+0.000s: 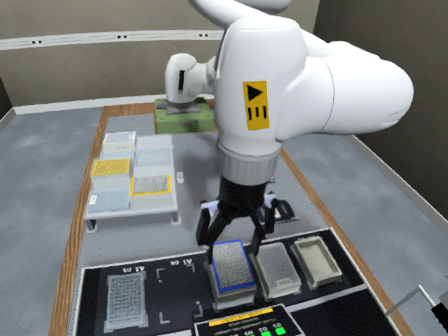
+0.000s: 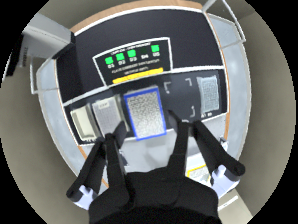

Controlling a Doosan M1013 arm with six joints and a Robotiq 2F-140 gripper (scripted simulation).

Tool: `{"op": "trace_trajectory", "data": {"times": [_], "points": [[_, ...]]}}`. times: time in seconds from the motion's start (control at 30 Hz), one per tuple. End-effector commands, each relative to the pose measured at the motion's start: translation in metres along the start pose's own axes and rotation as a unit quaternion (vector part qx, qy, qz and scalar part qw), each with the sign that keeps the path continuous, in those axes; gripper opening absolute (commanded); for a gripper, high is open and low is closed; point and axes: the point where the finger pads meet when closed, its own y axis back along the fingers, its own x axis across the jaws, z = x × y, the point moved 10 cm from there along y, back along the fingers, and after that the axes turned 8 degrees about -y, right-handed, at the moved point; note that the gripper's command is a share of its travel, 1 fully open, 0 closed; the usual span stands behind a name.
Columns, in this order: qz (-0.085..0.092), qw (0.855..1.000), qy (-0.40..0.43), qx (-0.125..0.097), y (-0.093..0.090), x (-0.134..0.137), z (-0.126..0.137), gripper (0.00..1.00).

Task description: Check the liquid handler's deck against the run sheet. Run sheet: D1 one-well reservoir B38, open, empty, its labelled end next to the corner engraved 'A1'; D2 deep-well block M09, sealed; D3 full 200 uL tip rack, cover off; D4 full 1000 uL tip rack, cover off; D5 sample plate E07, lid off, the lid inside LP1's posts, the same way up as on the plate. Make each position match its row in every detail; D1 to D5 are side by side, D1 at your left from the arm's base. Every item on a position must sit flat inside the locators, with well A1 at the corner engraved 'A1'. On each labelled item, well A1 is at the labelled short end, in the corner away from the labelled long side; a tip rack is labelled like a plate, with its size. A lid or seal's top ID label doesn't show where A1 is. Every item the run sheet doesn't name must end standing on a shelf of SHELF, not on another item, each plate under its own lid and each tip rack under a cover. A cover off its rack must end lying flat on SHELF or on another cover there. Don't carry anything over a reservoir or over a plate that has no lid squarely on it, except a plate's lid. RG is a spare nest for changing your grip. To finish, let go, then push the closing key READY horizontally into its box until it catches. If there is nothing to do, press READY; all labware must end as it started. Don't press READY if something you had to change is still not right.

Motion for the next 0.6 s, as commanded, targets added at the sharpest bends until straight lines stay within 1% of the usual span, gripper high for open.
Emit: {"op": "trace_trajectory", "data": {"times": [0.0, 0.3, 0.4, 0.57], "points": [[-0.002, 1.0, 0.0, 0.0, -0.011, -0.004, 0.001, 0.66], [-0.002, 1.0, 0.0, 0.0, -0.026, -0.004, 0.001, 0.66], [-0.002, 1.0, 0.0, 0.001, -0.027, -0.004, 0.001, 0.66], [-0.002, 1.0, 0.0, 0.0, -0.036, -0.005, 0.001, 0.66]]}}
